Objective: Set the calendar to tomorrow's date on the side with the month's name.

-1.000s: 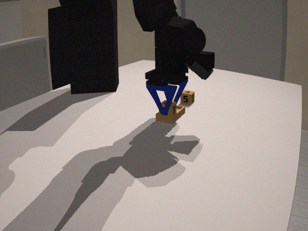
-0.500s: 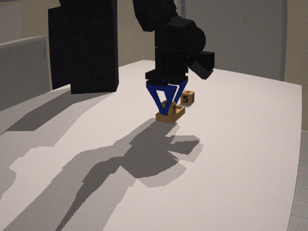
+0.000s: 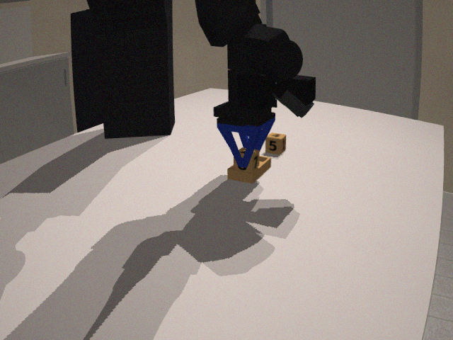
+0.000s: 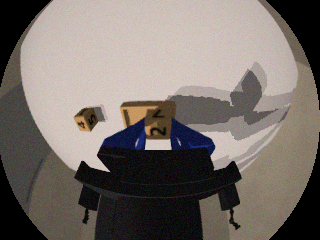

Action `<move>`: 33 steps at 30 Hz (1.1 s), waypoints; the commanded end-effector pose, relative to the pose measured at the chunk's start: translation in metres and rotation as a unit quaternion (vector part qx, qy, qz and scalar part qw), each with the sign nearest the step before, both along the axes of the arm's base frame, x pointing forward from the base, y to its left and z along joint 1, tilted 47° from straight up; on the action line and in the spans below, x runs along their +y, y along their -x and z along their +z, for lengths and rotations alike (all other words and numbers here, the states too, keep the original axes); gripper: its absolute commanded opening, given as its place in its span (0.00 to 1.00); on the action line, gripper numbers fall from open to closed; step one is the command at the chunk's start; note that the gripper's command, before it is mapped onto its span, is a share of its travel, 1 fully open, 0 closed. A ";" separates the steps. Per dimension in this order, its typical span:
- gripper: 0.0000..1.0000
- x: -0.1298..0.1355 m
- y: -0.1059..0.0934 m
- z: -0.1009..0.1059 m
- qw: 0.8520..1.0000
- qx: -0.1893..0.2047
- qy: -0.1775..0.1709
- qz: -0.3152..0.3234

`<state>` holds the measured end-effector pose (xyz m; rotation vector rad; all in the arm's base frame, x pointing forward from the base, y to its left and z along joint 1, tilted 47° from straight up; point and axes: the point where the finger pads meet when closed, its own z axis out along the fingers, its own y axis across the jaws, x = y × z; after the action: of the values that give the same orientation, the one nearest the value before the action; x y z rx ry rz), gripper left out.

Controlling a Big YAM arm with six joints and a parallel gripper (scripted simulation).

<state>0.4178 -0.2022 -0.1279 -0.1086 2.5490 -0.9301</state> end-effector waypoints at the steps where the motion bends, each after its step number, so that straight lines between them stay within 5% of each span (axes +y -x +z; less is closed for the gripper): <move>1: 0.27 -0.004 -0.001 -0.002 1.000 0.001 0.003 0.001; 26: 0.27 -0.004 -0.001 -0.002 1.000 0.000 0.003 0.001; 33: 0.27 0.017 0.012 0.010 1.000 0.005 -0.003 0.006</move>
<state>0.4162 -0.1997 -0.1216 -0.1110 2.5456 -0.9371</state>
